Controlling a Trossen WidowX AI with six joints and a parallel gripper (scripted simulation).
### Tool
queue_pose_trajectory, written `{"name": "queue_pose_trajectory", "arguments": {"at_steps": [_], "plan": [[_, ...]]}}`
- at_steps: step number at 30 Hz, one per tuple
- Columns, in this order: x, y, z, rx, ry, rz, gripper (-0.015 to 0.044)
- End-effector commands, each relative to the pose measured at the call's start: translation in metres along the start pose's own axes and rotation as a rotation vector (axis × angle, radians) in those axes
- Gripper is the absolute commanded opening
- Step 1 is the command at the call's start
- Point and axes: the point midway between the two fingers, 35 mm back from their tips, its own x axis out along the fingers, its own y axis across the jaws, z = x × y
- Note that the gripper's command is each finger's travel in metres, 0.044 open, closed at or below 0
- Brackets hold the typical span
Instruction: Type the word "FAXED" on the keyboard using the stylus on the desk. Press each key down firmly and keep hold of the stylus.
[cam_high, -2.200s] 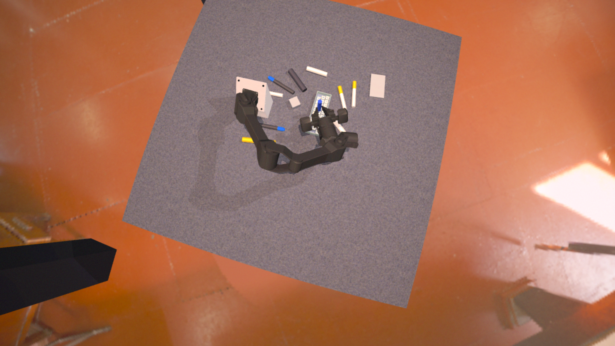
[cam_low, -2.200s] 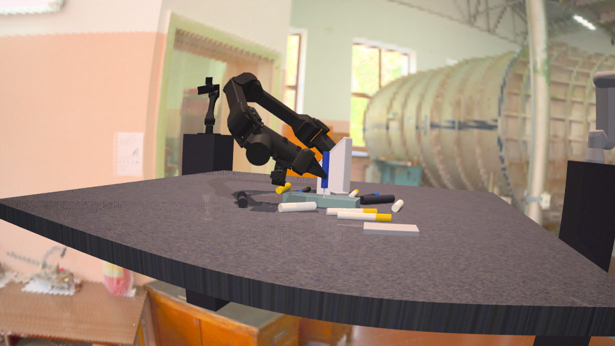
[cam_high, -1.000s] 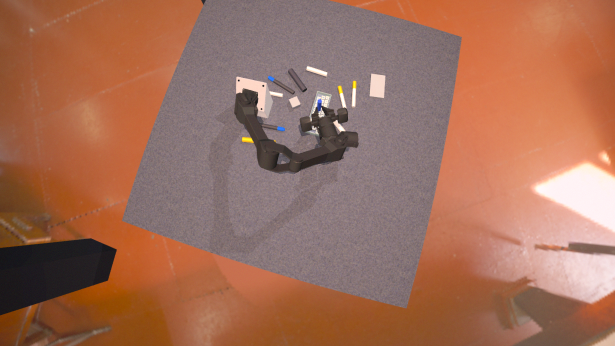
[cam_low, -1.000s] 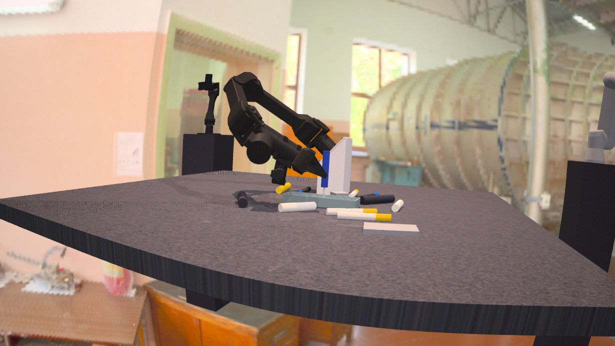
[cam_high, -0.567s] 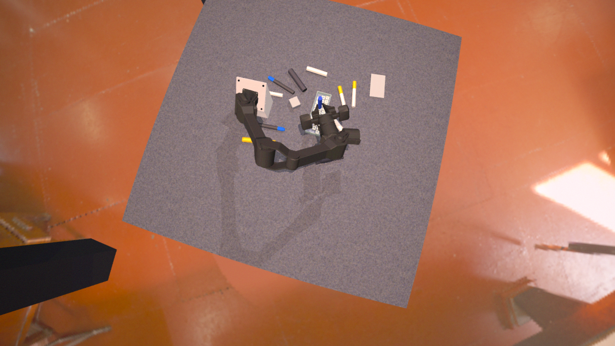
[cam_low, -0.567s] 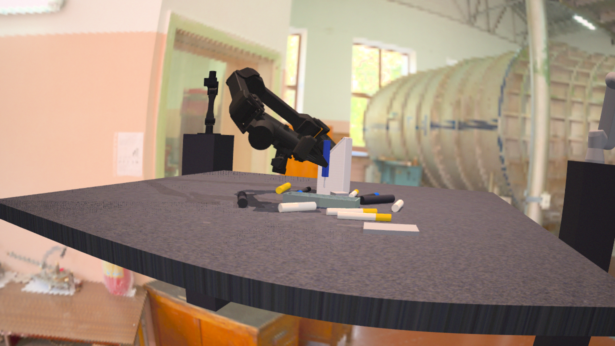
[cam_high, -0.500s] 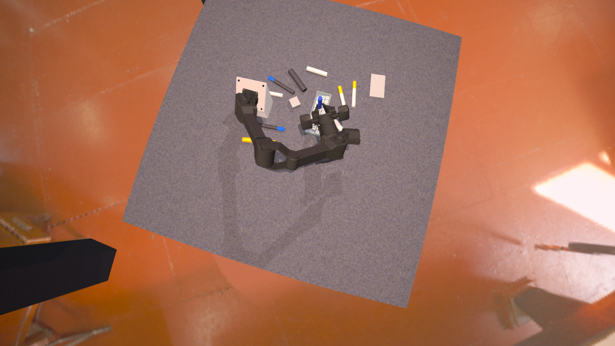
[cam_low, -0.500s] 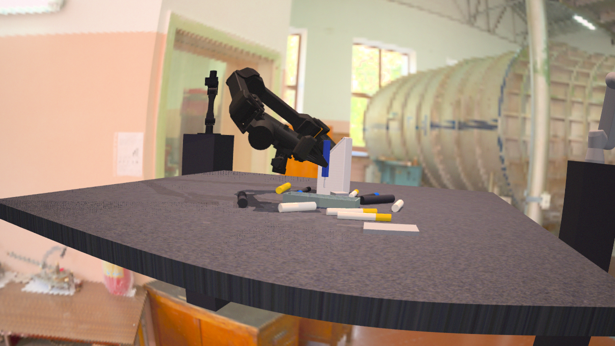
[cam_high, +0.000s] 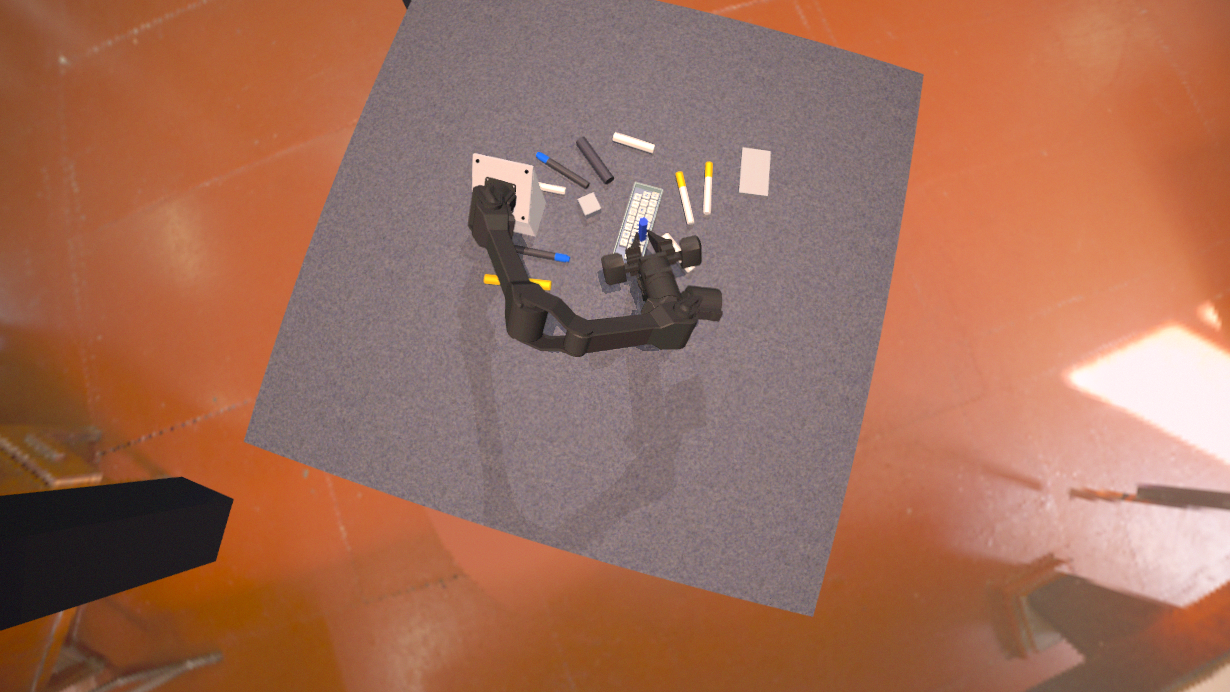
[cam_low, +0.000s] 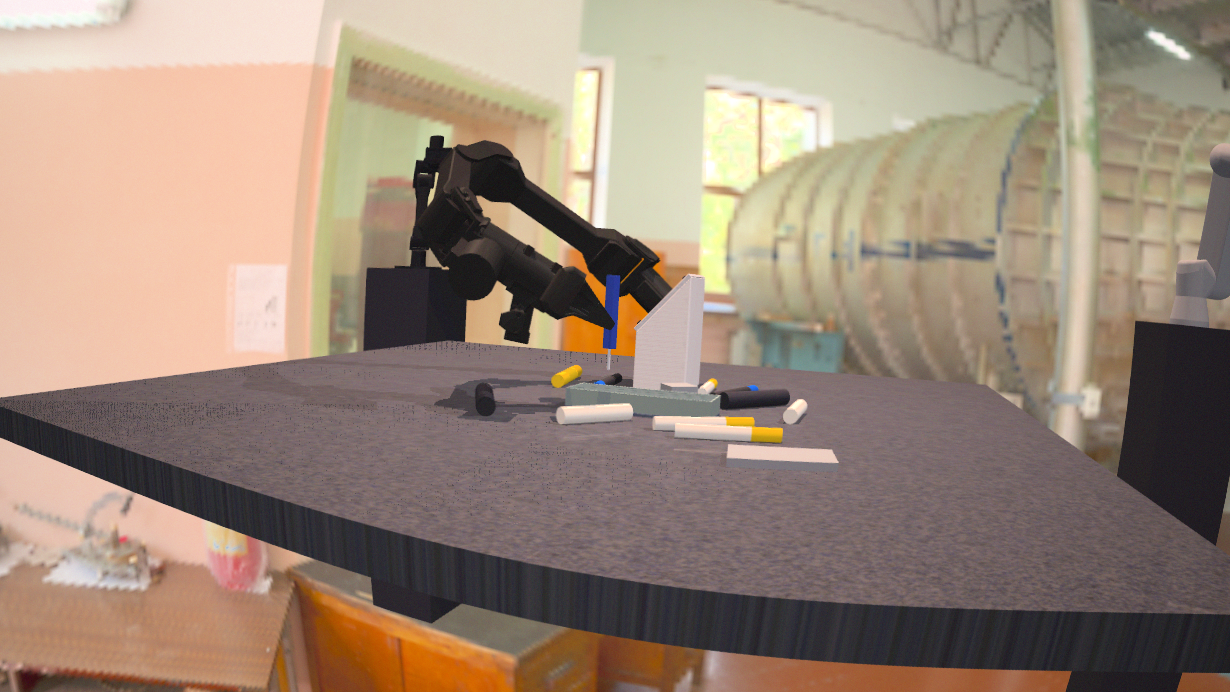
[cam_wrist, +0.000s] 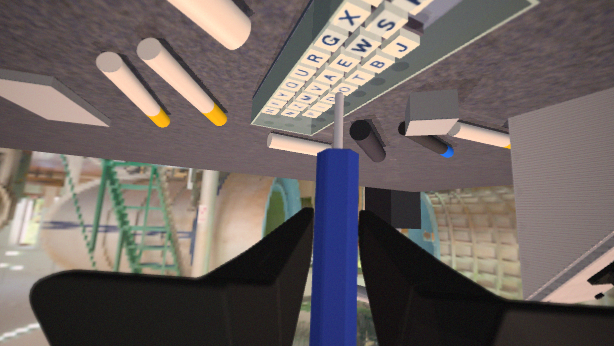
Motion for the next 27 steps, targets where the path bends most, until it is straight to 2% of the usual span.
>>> {"name": "queue_pose_trajectory", "arguments": {"at_steps": [1, 10, 13, 27], "plan": [[0.000, -0.002, 0.004, -0.004, -0.001, -0.009, 0.0000], [0.009, -0.003, 0.018, -0.003, -0.001, -0.010, 0.0000], [0.010, -0.003, 0.020, -0.003, -0.001, -0.010, 0.0079], [0.013, -0.003, 0.024, -0.003, -0.001, -0.010, 0.0081]]}}
